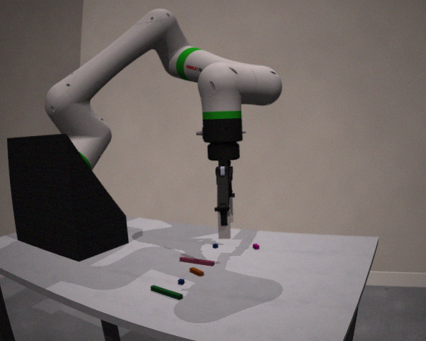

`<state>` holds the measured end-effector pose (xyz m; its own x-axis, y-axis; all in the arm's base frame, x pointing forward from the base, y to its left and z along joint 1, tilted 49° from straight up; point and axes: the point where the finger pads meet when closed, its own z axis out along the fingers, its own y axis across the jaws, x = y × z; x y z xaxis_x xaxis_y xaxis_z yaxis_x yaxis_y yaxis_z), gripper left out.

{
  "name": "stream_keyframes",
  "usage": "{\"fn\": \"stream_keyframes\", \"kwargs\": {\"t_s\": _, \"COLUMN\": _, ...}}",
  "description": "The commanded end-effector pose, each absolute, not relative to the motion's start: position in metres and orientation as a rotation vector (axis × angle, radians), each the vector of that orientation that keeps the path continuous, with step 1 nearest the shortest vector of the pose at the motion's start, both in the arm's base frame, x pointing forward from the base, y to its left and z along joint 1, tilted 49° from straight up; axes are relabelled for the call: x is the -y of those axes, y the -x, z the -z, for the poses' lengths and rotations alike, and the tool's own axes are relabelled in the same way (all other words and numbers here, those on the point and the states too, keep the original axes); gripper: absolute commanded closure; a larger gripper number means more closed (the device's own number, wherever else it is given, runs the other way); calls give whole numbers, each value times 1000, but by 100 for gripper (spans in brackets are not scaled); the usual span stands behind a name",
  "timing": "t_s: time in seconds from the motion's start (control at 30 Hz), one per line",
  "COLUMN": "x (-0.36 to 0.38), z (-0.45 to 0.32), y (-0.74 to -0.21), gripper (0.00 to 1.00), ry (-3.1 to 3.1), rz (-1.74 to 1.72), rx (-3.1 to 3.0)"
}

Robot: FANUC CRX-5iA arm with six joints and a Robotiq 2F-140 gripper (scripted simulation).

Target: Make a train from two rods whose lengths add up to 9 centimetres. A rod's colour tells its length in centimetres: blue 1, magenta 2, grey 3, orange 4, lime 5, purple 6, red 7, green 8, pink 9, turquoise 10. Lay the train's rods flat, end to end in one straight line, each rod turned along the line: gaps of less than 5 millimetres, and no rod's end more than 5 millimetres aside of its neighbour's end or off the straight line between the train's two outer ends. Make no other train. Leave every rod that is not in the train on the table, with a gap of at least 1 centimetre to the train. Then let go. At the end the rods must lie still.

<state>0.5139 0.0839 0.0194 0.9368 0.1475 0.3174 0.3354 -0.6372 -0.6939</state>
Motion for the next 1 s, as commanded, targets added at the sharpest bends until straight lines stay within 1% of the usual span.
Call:
{"fn": "stream_keyframes", "kwargs": {"t_s": 0.0, "x": -83, "z": -18, "y": -512, "gripper": 0, "ry": 2285, "rz": 201, "rx": 151}}
{"fn": "stream_keyframes", "kwargs": {"t_s": 0.23, "x": -82, "z": -17, "y": -511, "gripper": 0, "ry": 2284, "rz": 112, "rx": -42}}
{"fn": "stream_keyframes", "kwargs": {"t_s": 0.27, "x": -81, "z": -16, "y": -510, "gripper": 0, "ry": 2277, "rz": 61, "rx": -155}}
{"fn": "stream_keyframes", "kwargs": {"t_s": 0.97, "x": -77, "z": -11, "y": -502, "gripper": 0, "ry": 2110, "rz": -294, "rx": -912}}
